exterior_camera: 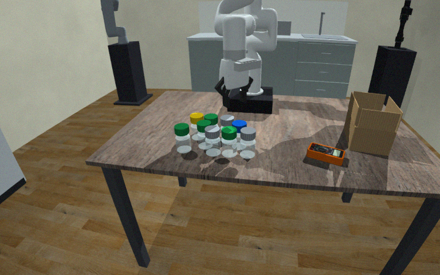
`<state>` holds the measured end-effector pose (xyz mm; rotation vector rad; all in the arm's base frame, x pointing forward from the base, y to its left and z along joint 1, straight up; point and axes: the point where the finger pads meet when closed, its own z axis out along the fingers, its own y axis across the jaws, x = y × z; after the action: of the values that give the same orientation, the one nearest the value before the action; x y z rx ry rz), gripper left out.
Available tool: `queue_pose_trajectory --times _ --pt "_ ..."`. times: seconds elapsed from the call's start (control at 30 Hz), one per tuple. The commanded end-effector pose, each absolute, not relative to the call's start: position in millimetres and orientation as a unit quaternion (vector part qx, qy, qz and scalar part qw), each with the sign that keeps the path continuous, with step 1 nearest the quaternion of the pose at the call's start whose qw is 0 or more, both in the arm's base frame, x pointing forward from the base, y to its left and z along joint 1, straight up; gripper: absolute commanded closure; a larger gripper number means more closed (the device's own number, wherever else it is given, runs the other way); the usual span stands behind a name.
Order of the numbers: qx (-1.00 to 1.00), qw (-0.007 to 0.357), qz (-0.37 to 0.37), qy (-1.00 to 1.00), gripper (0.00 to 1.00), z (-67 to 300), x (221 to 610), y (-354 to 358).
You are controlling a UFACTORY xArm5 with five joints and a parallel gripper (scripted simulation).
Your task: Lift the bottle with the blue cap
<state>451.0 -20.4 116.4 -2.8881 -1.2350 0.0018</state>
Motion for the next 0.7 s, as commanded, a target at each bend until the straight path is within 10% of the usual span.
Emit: queue_pose_trajectory --times 0.0,0.67 --pt "-0.920 0.000 -0.003 -0.392 0.21 98.8 451.5 -20.0" --pt "-0.920 -0.001 -0.002 -0.391 0.21 82.9 449.2 -19.3"
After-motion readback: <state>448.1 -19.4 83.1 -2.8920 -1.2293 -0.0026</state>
